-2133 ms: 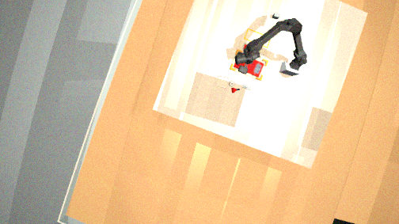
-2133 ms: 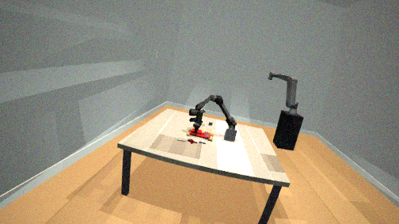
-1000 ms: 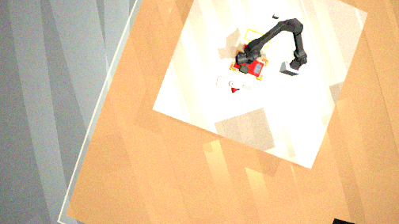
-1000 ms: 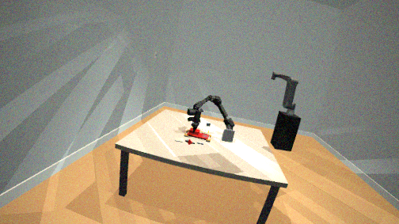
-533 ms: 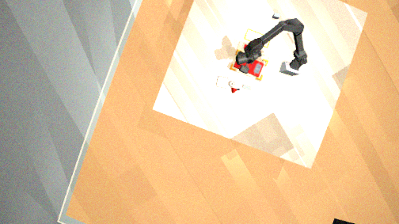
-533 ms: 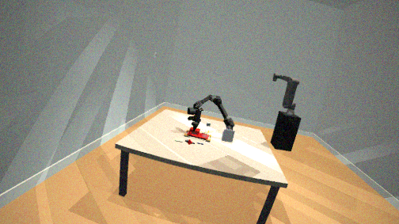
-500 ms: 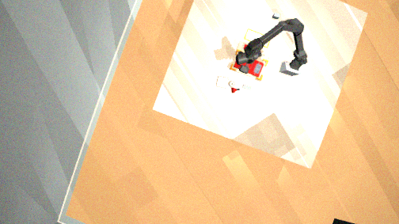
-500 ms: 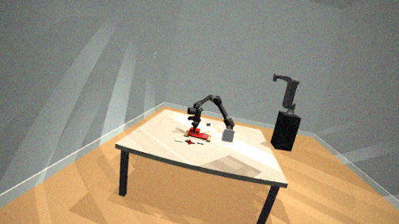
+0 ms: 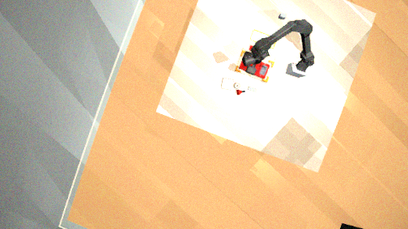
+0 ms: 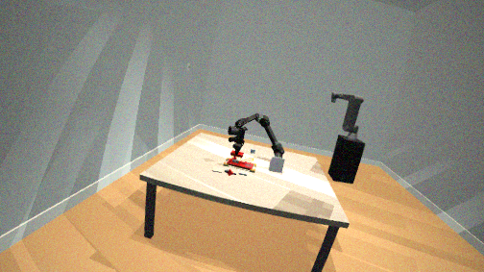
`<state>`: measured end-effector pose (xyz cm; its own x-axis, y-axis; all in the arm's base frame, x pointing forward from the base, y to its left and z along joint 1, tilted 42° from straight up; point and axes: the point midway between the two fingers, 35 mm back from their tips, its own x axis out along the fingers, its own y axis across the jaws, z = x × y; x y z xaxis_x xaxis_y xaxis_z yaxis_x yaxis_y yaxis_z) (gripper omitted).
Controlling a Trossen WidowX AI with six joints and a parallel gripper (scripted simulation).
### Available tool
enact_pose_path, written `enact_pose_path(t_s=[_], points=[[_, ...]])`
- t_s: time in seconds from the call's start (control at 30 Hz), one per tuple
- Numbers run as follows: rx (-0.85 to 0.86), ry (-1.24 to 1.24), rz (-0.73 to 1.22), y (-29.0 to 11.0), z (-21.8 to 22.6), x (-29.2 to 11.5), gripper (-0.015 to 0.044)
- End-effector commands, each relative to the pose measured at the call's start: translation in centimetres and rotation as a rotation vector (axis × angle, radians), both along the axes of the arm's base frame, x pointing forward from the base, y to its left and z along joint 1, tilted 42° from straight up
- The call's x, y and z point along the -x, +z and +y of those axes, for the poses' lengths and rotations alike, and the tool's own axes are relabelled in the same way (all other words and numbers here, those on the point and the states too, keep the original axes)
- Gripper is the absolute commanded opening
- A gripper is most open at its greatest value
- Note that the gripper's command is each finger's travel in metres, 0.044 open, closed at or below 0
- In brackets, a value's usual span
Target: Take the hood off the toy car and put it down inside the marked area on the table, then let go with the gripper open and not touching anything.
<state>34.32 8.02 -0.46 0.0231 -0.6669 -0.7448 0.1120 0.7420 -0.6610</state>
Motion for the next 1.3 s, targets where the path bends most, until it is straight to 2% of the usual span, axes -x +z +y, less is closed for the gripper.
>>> enact_pose_path(t_s=[0.0, 0.13, 1.27], points=[[-0.006, -0.003, -0.005, 1.0, 0.9, 0.0, 0.0], [-0.003, -0.004, -0.004, 0.9, 0.1, 0.0, 0.0], [-0.018, -0.013, -0.011, 9.8, -8.7, 1.2, 0.0]])
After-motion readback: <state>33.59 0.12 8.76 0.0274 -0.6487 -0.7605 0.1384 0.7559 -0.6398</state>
